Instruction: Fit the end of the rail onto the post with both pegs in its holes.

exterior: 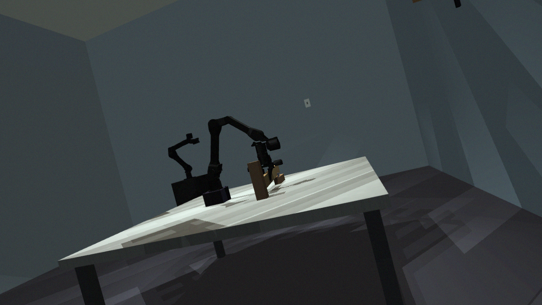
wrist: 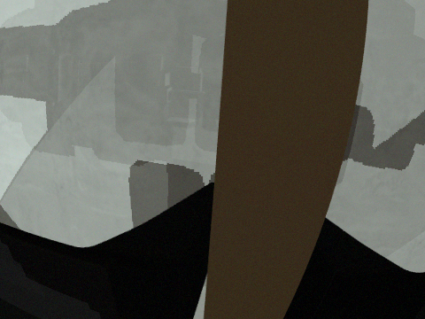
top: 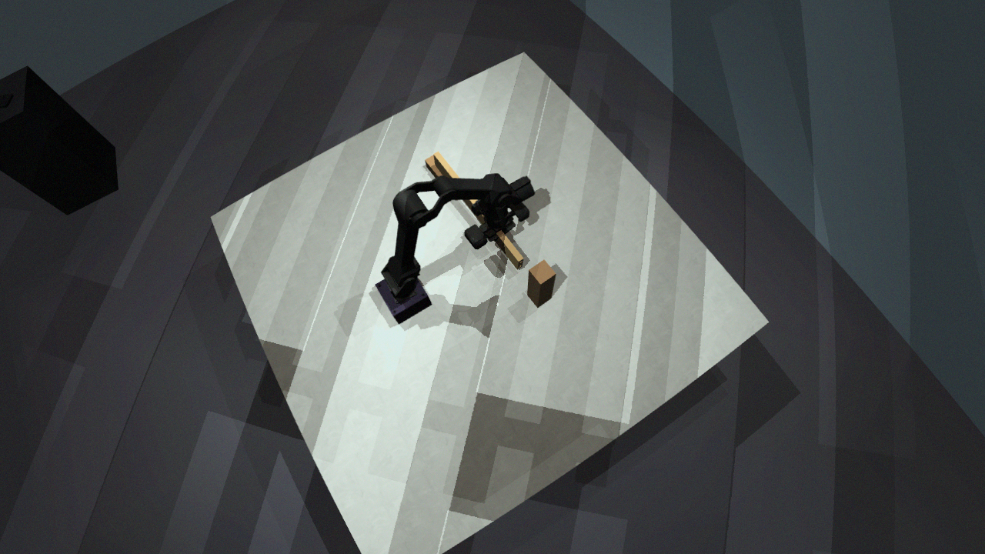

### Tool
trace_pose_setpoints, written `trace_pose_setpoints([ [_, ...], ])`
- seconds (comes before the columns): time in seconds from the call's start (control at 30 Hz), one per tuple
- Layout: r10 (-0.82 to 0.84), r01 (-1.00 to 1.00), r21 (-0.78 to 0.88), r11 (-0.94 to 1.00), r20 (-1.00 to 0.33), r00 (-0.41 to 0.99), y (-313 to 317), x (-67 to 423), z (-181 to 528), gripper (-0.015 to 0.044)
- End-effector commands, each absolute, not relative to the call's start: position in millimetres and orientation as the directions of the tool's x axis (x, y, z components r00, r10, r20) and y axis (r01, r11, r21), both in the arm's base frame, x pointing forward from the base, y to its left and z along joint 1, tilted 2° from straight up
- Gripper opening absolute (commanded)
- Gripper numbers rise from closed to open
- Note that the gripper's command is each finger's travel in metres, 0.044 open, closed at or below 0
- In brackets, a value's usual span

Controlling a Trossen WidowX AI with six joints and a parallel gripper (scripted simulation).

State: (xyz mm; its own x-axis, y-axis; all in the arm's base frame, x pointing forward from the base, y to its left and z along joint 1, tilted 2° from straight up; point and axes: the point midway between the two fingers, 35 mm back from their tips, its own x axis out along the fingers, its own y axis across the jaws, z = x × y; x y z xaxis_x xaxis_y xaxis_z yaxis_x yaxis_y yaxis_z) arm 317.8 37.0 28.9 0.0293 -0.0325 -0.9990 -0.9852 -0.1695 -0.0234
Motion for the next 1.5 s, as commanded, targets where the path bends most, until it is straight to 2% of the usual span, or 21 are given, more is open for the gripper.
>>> trace_pose_setpoints([
  [0.0, -0.021, -0.984, -0.047, -0.171, -0.998, 0.052, 38.9, 321.0, 38.8, 0.0],
  [1.47, -0.021, -0.984, -0.047, -0.171, -0.998, 0.052, 38.5, 318.8, 38.5, 0.0],
])
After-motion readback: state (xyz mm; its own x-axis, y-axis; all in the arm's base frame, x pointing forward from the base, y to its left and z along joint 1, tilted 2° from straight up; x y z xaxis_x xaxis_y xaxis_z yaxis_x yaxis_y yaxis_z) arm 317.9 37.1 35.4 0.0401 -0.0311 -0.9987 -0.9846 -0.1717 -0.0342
